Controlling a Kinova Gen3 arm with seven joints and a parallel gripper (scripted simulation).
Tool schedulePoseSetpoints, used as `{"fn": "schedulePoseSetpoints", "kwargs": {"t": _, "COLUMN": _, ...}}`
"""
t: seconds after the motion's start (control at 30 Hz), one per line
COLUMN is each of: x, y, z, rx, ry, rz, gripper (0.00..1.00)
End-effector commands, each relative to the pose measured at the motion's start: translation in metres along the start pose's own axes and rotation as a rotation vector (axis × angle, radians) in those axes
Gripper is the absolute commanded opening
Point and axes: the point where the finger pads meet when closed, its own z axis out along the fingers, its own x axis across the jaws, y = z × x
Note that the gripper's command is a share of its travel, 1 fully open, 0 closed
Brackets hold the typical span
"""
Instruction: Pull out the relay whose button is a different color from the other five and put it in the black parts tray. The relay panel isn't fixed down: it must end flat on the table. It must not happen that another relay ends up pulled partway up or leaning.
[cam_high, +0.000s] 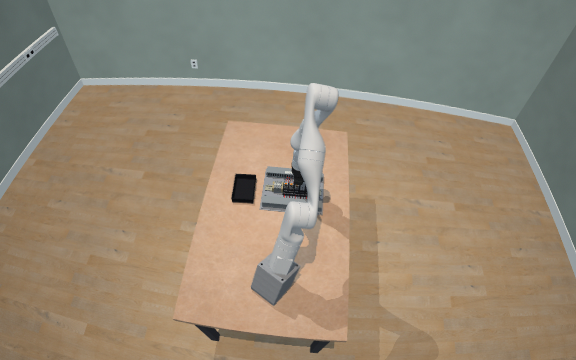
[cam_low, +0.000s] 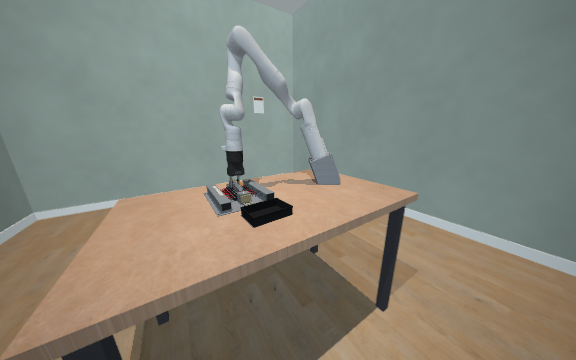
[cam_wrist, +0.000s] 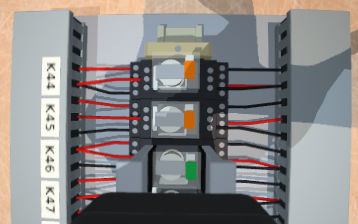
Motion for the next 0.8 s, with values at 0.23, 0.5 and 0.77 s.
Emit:
{"fn": "schedulePoseSetpoints", "kwargs": {"t": 0.23, "x": -0.0032, "y": -0.0009, "z": 0.0001, "rx": -0.002, "ry": 0.012, "rz": 0.005, "gripper": 0.0}}
{"fn": "schedulePoseSetpoints", "kwargs": {"t": 0.5, "x": -0.0037, "y": -0.0007, "z": 0.0, "rx": -0.003, "ry": 0.03, "rz": 0.004, "gripper": 0.0}}
{"fn": "schedulePoseSetpoints", "kwargs": {"t": 0.77, "x": -0.0039, "y": -0.0008, "z": 0.0, "rx": -0.003, "ry": 0.037, "rz": 0.004, "gripper": 0.0}}
